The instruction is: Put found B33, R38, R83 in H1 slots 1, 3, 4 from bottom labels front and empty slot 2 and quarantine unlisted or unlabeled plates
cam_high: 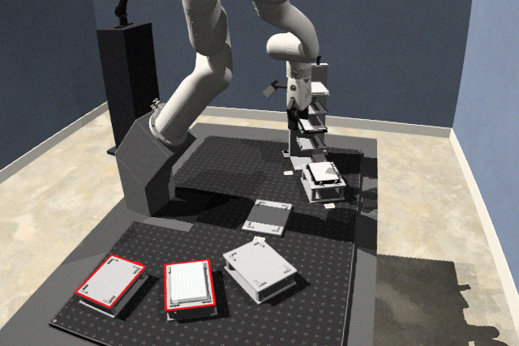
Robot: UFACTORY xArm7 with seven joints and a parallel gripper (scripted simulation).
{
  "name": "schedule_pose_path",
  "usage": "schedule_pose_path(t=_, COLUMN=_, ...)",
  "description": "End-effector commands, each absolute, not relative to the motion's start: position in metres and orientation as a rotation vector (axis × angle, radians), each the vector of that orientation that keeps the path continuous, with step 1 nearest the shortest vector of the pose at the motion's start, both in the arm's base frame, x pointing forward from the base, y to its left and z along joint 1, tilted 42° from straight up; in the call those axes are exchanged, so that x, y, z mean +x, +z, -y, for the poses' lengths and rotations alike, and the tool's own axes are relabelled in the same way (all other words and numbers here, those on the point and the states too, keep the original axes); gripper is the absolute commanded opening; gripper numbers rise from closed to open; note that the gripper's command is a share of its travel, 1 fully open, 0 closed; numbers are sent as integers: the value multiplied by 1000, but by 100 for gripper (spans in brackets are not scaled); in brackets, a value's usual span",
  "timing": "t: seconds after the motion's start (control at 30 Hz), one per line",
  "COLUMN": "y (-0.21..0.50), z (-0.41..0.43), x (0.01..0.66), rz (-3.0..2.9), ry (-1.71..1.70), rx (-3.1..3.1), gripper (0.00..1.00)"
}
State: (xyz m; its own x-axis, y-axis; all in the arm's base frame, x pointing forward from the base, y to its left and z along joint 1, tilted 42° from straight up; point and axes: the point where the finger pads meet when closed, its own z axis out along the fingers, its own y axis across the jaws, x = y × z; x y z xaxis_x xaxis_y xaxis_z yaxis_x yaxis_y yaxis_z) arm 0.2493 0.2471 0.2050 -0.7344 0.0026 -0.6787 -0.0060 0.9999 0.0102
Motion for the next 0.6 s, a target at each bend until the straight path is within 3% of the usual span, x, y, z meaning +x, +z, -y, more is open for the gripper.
schedule_pose_path(t=0.0, y=205, z=-249, x=248, rz=-2391, ry=-60, rx=-210, gripper=100)
schedule_pose_path(t=0.57, y=205, z=-249, x=248, rz=-2314, ry=-247, rx=-689, gripper=100)
